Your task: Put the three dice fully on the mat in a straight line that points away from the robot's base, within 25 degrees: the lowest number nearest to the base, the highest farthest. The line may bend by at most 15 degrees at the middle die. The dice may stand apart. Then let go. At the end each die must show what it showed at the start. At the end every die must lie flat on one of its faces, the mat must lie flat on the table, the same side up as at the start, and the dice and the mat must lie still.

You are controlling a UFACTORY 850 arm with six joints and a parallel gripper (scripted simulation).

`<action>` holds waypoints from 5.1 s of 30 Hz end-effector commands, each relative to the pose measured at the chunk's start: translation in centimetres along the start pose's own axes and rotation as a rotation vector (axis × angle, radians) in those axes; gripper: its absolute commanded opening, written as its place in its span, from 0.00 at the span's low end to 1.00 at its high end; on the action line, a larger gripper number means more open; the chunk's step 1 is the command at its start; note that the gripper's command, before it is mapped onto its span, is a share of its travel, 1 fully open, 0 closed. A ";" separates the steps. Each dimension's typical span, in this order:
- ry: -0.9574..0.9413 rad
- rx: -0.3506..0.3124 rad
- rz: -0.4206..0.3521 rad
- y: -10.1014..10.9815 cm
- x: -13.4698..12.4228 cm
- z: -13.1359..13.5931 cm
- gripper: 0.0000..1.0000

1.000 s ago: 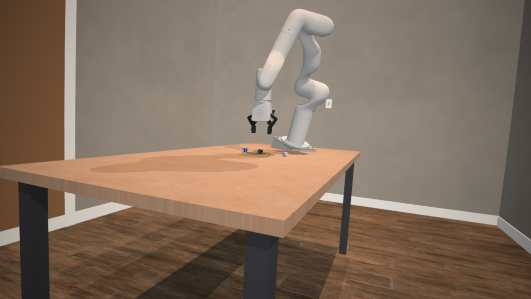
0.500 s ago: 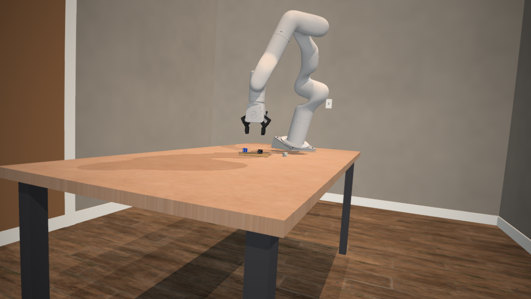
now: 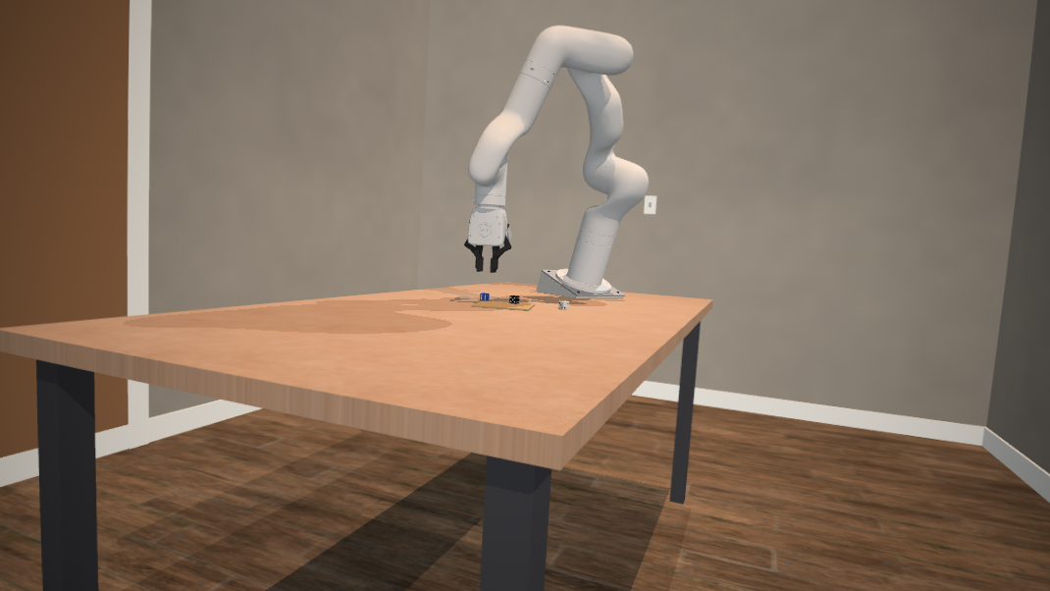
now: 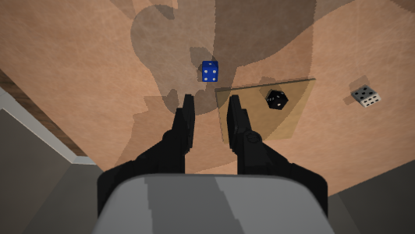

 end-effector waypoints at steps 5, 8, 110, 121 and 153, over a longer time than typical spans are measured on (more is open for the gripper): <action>0.000 0.001 -0.002 0.1 0.0 -0.1 0.36; 0.000 0.001 -0.002 0.1 0.0 -0.1 0.36; 0.000 0.001 -0.002 -5.2 0.0 -0.1 0.36; 0.000 0.001 -0.002 -5.2 0.0 -0.1 0.36; 0.000 0.001 -0.002 -5.2 -0.1 -0.2 0.36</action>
Point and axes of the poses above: the point where the finger pads meet when closed, its own y axis back along the fingers, its own z axis across the jaws, x = y × z, the point moved 5 cm from there along y, back along the fingers, and after that the axes turned 9 degrees about y, right-handed, at the moved point
